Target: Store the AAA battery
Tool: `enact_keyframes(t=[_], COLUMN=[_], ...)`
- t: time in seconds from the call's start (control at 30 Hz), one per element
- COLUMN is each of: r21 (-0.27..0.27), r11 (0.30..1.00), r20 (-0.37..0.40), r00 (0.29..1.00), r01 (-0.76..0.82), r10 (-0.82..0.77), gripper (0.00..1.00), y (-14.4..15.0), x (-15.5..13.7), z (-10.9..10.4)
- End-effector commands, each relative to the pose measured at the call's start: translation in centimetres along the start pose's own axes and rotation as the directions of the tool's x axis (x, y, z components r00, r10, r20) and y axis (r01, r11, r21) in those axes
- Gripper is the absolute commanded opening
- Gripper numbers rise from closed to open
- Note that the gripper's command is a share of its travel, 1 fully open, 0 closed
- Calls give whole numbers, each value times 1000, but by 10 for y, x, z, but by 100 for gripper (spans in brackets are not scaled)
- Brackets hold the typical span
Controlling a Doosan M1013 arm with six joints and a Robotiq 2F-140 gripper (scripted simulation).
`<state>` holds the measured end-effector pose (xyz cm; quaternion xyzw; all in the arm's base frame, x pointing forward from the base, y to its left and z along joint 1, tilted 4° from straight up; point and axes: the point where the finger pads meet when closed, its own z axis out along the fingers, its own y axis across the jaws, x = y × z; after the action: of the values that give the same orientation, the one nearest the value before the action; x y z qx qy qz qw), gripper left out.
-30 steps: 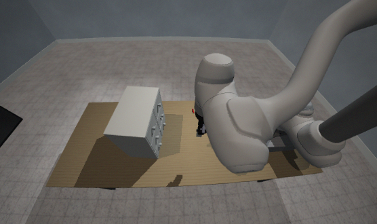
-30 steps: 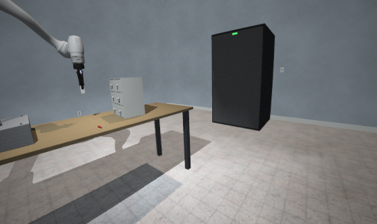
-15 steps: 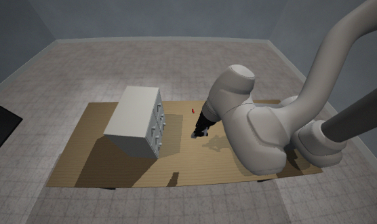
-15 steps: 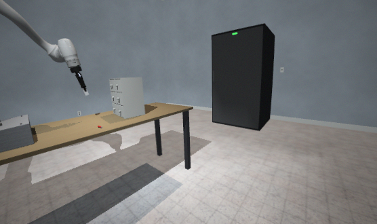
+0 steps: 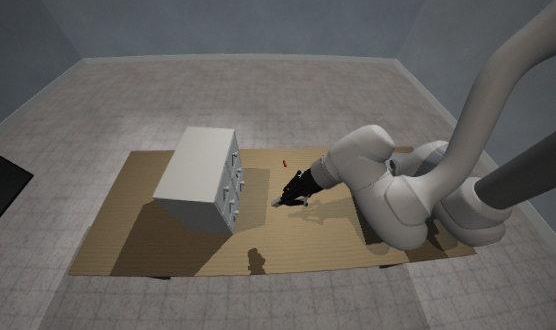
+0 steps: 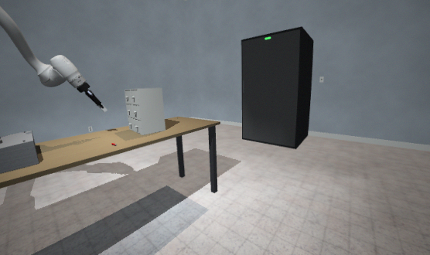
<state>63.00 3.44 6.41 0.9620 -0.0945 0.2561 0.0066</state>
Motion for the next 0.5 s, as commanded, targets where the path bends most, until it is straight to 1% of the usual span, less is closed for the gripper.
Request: enact_keyframes(t=[0.0, 0.07, 0.2, 0.47], r21=[-61, -61, -58, -59], r11=[998, 998, 998, 998], r20=[-107, -107, -146, -245], r00=[994, 994, 989, 969], r01=[-9, -9, -9, -9], r10=[3, 3, 0, -6], gripper=[0, 0, 0, 0], y=[5, 5, 5, 6], x=[3, 3, 4, 6], z=[10, 10, 14, 26])
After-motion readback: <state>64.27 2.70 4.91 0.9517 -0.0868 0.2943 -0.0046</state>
